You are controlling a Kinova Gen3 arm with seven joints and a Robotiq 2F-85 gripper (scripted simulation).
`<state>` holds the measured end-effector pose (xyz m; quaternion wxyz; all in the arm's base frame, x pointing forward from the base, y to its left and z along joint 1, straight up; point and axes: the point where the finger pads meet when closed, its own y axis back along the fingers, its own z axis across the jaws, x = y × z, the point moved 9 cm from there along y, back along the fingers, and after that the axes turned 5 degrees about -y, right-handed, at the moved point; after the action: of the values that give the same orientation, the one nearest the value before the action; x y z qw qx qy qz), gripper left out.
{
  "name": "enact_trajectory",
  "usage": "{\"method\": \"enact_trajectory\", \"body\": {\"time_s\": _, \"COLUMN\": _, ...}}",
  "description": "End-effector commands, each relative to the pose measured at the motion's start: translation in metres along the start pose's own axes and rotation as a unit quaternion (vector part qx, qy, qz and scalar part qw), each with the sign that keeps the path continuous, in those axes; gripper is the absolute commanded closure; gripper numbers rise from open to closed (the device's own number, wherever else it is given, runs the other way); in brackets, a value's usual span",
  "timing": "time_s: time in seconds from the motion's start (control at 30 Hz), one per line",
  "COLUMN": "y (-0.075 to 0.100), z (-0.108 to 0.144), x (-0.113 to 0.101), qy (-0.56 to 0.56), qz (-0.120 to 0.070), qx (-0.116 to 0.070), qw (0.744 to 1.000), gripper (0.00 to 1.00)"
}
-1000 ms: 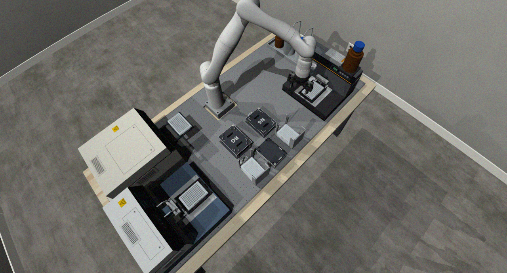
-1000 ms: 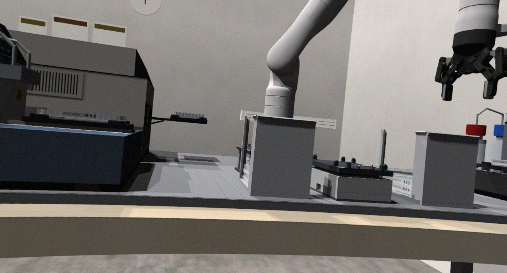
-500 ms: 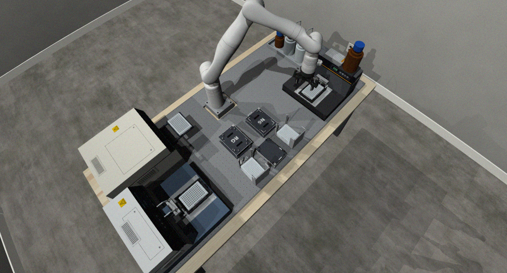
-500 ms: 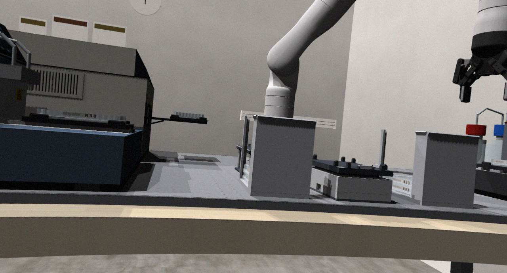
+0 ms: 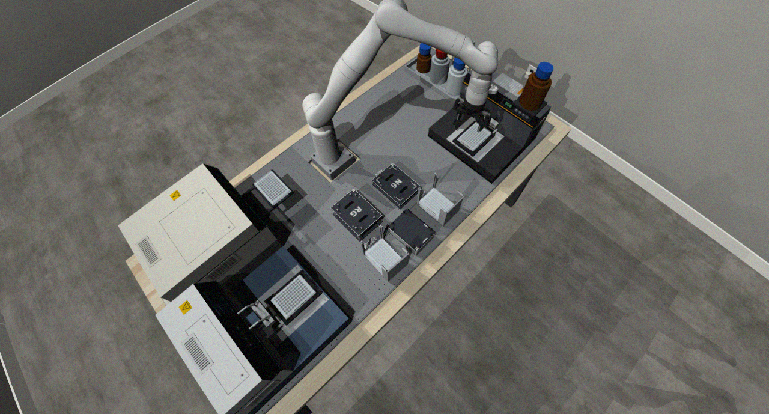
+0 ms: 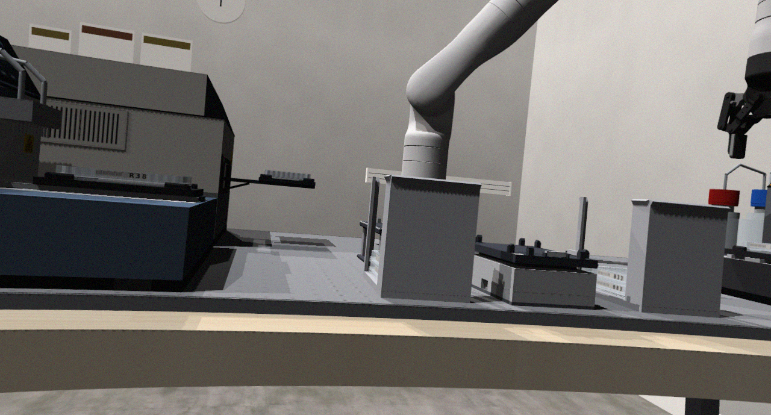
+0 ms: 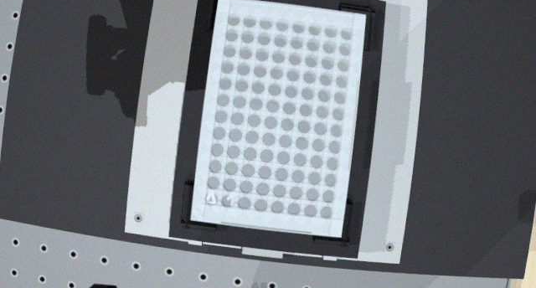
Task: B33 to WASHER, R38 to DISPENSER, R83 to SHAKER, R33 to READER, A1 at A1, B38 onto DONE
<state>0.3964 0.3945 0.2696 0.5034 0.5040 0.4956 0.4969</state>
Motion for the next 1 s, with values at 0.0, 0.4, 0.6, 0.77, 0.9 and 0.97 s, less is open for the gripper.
{"method": "enact_trajectory", "body": {"time_s": 0.0, "y": 0.0014, "z": 0.0012, "x": 0.0088, "qy": 0.0, "qz": 0.0, "qx": 0.0, "qw": 1.0, "gripper": 0.0}}
{"method": "enact_trajectory", "body": {"time_s": 0.4, "y": 0.0014, "z": 0.0039, "x": 0.015, "qy": -0.049, "qz": 0.0, "qx": 0.0, "qw": 0.999, "gripper": 0.0}}
{"method": "enact_trajectory", "body": {"time_s": 0.6, "y": 0.0014, "z": 0.0039, "x": 0.0149, "qy": -0.049, "qz": 0.0, "qx": 0.0, "qw": 0.999, "gripper": 0.0}}
{"method": "enact_trajectory", "body": {"time_s": 0.77, "y": 0.0014, "z": 0.0039, "x": 0.0149, "qy": -0.049, "qz": 0.0, "qx": 0.0, "qw": 0.999, "gripper": 0.0}}
{"method": "enact_trajectory", "body": {"time_s": 0.9, "y": 0.0014, "z": 0.0039, "x": 0.0149, "qy": -0.049, "qz": 0.0, "qx": 0.0, "qw": 0.999, "gripper": 0.0}}
{"method": "enact_trajectory", "body": {"time_s": 0.97, "y": 0.0014, "z": 0.0039, "x": 0.0149, "qy": -0.049, "qz": 0.0, "qx": 0.0, "qw": 0.999, "gripper": 0.0}}
